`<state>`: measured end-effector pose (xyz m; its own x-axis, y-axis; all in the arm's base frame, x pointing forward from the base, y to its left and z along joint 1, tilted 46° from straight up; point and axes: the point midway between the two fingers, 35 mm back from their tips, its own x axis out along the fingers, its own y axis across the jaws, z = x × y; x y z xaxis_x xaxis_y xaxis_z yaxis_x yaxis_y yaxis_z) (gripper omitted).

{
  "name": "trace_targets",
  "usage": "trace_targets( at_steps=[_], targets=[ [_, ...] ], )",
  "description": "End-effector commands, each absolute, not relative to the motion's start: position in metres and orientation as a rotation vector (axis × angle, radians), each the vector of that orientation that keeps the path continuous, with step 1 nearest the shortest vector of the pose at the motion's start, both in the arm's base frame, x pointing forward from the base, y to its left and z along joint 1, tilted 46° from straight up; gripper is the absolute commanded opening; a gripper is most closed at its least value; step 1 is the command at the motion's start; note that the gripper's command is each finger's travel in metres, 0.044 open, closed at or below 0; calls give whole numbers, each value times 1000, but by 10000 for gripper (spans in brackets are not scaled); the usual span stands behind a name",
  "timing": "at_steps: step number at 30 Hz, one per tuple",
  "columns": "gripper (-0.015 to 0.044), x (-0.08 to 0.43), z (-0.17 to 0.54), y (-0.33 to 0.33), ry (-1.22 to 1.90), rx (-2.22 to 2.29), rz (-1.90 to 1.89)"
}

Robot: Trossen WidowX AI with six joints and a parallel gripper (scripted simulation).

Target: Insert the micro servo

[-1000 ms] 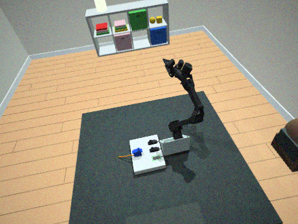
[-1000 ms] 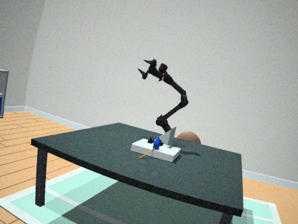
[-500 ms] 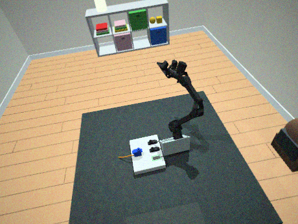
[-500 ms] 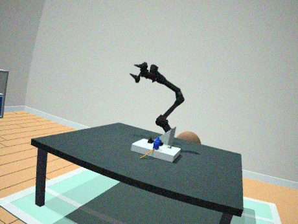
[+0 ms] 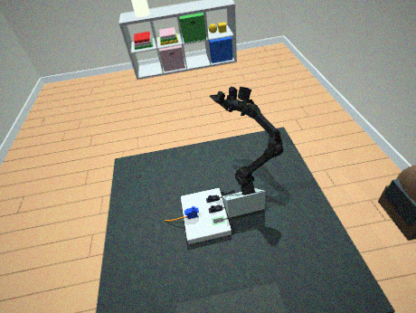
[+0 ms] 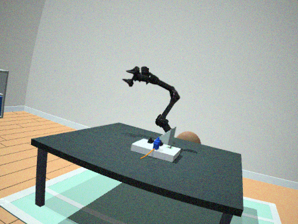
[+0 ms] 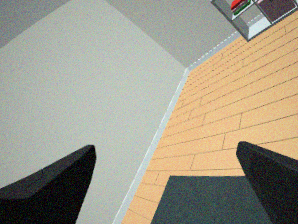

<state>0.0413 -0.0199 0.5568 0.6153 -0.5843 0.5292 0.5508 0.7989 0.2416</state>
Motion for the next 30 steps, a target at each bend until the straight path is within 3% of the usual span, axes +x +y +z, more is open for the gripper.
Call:
trace_targets(
  at_steps=[1,30],
  targets=[
    [440,57,551,-42,-546,48,-677],
    [440,106,527,-86,-325,19,-662]
  ],
)
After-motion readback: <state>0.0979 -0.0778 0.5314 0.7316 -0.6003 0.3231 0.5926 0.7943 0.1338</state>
